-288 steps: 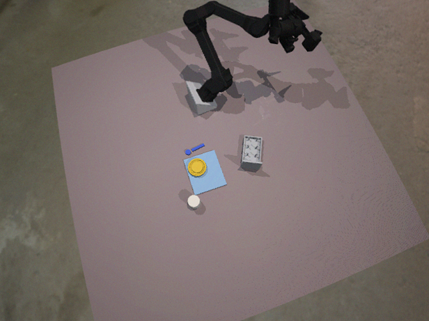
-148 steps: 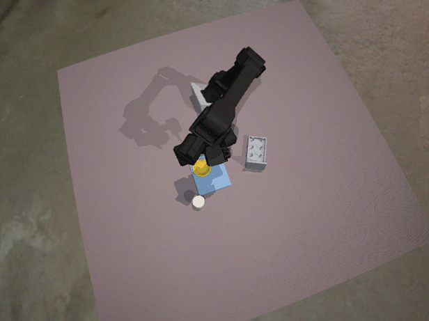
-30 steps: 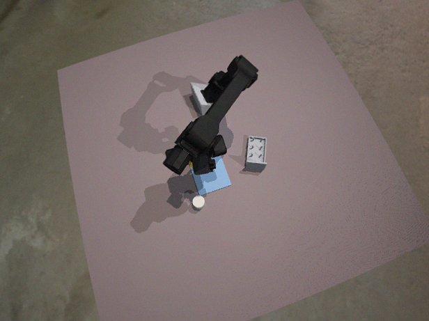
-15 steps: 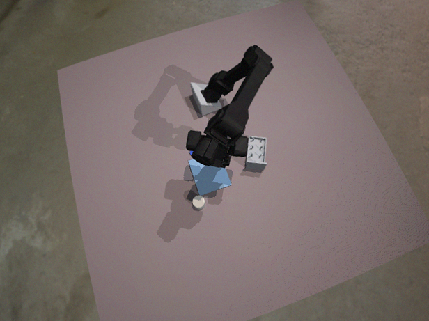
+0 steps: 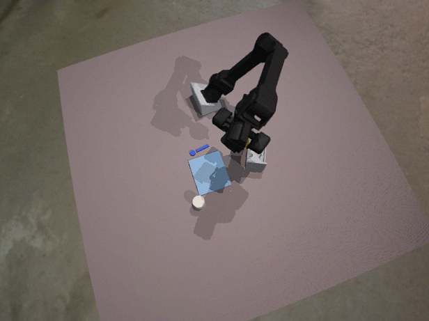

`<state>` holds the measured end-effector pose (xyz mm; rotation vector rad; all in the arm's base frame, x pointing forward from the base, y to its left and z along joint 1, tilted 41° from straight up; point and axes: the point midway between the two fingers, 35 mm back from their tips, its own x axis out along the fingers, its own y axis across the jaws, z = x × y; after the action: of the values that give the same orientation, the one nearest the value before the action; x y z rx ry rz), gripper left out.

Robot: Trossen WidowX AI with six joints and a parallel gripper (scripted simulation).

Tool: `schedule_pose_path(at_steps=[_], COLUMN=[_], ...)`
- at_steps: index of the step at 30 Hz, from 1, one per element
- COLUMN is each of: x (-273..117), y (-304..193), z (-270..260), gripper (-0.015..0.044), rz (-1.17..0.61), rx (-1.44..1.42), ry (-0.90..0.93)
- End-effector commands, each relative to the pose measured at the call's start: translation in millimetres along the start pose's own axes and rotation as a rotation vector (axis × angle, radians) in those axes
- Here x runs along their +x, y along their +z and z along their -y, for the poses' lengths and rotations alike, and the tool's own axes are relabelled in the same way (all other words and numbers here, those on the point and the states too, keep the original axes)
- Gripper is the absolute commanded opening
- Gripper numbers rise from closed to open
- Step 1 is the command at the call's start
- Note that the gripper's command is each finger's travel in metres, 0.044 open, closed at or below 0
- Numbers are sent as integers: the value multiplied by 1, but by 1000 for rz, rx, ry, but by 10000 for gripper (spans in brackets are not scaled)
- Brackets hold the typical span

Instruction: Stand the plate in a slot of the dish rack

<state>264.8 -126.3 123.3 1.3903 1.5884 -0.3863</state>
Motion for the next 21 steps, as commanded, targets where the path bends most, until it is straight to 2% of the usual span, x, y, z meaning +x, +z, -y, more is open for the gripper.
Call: schedule_pose_path(at_steps=[1,21], x=[0,6], y=[-18,-120], z=[-5,-12], gripper=[0,0], rz=[-3,-6], rx=[118,802], ry=[7,32])
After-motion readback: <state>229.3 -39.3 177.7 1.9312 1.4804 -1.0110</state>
